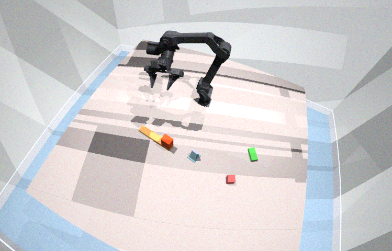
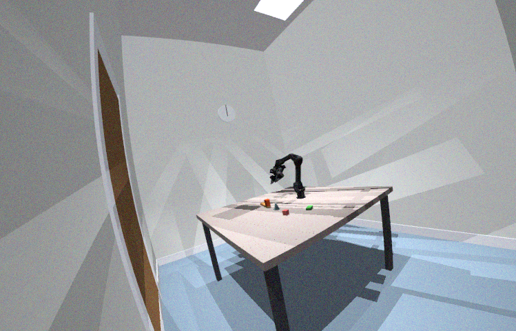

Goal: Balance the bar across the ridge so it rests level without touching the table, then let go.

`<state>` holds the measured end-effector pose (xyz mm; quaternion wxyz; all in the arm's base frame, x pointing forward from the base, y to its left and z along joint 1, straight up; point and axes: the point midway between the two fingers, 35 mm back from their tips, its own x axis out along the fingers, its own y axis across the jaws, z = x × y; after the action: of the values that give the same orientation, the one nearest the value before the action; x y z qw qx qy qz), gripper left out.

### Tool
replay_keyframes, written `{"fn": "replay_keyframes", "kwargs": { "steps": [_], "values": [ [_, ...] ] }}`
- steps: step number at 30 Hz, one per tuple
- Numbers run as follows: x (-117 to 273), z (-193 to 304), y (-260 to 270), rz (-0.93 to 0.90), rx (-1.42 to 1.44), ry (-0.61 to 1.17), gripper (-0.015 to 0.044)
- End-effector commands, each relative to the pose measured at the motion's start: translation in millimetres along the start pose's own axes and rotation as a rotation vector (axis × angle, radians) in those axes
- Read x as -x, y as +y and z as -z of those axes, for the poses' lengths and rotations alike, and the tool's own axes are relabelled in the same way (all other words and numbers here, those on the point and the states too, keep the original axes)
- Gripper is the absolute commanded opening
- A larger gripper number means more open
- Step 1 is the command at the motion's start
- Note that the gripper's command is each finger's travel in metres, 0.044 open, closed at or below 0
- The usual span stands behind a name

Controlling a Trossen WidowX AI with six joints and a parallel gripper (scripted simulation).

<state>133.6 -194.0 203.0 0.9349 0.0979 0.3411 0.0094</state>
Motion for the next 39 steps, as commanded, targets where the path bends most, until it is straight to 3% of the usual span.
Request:
{"fn": "replay_keyframes", "kwargs": {
  "steps": [1,4,22,39],
  "values": [
    [-0.2,-0.1,0.0,-0.001,-0.004,0.002,0.0374],
    [-3.5,-1.4,-0.2,-0.014,-0.055,0.029,0.0315],
    [-32.3,-13.2,0.3,-0.035,-0.416,0.256,0.0315],
    [-61.7,-28.9,5.3,0.062,-0.721,0.444,0.0315]
  ]
}}
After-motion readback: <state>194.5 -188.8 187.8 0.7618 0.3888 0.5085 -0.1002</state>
